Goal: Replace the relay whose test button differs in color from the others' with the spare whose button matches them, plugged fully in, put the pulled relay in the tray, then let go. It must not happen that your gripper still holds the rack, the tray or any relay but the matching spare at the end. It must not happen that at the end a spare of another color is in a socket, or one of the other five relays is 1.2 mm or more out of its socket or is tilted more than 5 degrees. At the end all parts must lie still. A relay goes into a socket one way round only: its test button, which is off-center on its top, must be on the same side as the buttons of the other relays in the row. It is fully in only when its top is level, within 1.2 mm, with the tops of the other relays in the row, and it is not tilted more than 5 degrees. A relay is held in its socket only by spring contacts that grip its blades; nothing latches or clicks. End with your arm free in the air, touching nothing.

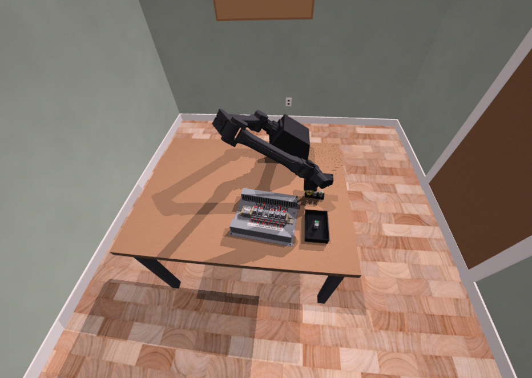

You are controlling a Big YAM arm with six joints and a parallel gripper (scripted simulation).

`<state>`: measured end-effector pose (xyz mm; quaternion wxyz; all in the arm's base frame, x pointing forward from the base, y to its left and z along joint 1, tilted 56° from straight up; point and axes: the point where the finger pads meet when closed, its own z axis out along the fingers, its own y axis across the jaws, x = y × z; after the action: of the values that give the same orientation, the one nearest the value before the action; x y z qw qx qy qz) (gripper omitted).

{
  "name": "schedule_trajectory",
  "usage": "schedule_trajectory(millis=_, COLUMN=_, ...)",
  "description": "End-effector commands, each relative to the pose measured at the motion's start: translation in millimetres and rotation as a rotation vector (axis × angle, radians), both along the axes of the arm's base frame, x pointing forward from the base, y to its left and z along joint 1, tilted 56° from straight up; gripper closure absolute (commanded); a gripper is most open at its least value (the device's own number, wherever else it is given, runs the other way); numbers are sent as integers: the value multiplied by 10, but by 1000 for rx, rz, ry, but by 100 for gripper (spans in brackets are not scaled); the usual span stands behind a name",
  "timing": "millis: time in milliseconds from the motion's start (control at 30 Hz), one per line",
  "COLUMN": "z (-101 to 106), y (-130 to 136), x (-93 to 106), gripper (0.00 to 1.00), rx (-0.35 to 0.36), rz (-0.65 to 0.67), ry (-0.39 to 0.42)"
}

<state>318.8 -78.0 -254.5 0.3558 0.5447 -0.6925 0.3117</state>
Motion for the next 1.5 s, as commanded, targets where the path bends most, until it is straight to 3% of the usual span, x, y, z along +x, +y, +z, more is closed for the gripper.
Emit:
schedule_trajectory(millis=0, z=80, y=145, x=227, gripper=100, rx=10, rz=16, ry=-50)
schedule_trajectory(millis=1467, z=192, y=341, x=256, gripper=100, rx=11, rz=26, ry=-52)
